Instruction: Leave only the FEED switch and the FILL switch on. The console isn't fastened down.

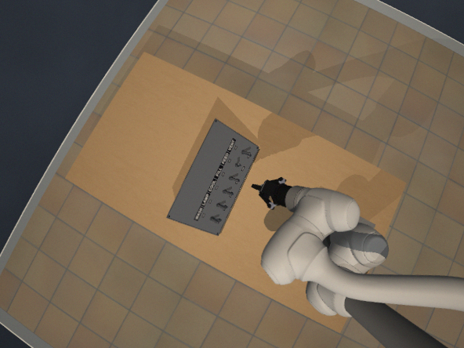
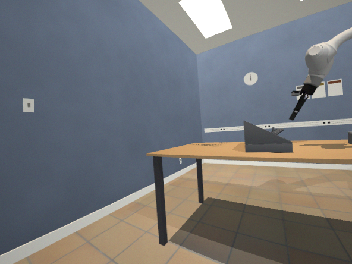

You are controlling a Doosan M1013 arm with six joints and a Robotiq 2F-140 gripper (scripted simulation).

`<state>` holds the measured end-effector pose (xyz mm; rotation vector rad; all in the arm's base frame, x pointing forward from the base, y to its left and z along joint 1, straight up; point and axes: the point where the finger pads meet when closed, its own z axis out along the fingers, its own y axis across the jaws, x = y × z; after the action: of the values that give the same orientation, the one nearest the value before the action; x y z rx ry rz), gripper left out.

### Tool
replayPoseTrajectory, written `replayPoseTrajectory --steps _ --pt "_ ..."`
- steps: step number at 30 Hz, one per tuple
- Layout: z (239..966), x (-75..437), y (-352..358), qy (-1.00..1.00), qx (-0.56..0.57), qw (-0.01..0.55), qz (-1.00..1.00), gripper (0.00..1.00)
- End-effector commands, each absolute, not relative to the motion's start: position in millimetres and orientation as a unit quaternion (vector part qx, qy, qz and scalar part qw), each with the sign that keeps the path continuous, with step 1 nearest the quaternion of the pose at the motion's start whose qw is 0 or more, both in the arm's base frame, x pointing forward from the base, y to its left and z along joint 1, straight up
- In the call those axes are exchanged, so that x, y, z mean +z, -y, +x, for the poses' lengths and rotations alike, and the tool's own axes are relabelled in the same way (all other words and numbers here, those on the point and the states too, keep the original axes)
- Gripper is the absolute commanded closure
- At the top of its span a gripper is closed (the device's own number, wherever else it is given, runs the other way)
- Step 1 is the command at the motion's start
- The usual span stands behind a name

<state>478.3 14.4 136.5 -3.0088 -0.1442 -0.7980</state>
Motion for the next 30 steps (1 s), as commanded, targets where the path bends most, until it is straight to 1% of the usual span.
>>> replayPoseTrajectory --steps 1,17,30 --pt "479 137 -14 0.046 -0.257 0.013 -0.965 0.90" --pt "485 126 -15 0.046 -0.256 0.013 -0.966 0.90" --pt "503 94 -18 0.046 -0.256 0.013 -0.966 0.90"
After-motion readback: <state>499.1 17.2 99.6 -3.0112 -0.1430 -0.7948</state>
